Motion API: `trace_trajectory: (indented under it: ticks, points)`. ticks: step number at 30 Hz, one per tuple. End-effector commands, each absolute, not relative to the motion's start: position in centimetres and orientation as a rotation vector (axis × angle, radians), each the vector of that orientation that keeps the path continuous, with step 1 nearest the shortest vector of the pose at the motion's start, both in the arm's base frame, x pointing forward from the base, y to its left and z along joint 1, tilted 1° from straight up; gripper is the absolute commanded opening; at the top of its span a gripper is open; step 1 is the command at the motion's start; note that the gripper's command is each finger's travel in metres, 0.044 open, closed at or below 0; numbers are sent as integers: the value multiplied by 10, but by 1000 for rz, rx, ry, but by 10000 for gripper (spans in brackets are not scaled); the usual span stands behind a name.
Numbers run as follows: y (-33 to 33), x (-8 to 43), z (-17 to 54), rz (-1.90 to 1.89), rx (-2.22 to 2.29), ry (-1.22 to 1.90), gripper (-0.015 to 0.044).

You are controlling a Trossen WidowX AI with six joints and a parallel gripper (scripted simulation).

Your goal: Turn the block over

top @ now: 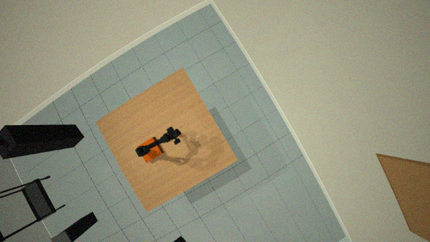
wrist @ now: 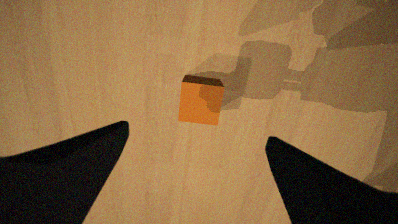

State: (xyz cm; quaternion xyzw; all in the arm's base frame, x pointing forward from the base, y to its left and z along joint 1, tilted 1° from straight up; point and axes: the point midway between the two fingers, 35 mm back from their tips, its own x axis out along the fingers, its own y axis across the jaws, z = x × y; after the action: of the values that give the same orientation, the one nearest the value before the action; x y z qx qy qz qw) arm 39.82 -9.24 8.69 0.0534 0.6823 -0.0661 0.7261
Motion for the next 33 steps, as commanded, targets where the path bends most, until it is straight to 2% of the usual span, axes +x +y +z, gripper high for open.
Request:
trace_trajectory:
  ticks: [1,6,33]
  points:
    - [-93,399,90,-153,120,1537,440]
    - [-94,399,55,-153,120,1537,440]
    - [-94,401,16,-153,120,1537,440]
